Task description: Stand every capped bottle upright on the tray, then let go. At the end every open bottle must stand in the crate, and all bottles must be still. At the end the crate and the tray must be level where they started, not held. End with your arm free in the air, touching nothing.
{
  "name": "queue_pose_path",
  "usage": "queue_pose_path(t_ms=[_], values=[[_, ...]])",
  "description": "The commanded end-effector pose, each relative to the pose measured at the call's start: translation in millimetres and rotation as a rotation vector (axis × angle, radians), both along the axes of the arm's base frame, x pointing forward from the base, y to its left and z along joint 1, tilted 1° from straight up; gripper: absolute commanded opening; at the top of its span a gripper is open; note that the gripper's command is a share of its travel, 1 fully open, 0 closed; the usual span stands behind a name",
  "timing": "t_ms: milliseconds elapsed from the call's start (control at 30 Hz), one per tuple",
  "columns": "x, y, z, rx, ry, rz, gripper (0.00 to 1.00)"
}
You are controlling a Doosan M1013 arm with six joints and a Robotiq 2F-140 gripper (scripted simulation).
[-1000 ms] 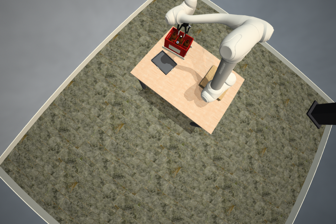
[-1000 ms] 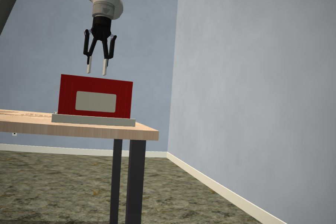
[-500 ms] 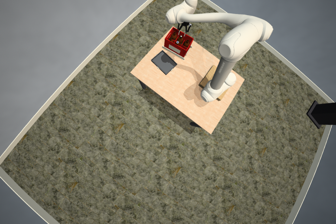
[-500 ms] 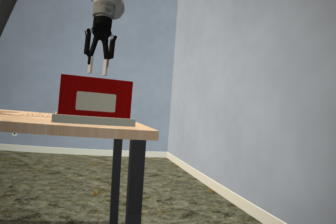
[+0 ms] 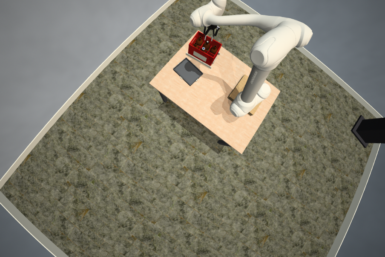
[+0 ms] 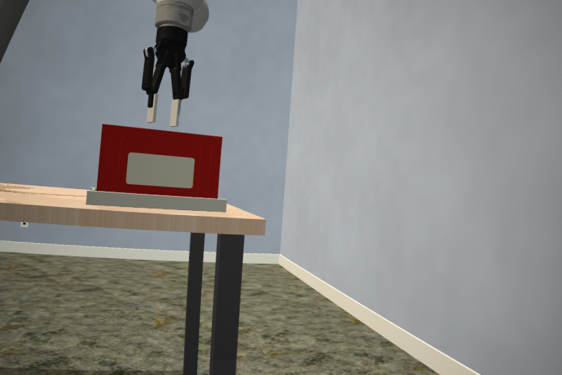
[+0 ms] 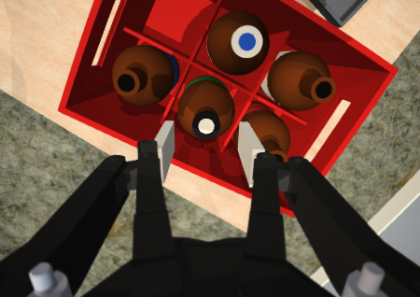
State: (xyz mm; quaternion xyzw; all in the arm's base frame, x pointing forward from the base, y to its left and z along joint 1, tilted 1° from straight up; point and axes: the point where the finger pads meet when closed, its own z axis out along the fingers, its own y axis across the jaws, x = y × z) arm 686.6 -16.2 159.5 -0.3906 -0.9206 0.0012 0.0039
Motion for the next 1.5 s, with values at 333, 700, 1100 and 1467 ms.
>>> queue_pose_path(t_ms=[333, 700, 1100, 1467], values=[[-0.1, -0.4, 0.3, 0.002, 0.0, 0.138, 0.38], [-0.2, -0.5, 0.4, 0.004, -0.001, 0.266, 0.38], [-0.3, -0.4, 0.5, 0.005, -0.001, 0.309, 0.38], [-0.5, -0.3, -8.8, 0.005, -0.001, 0.327, 0.38]])
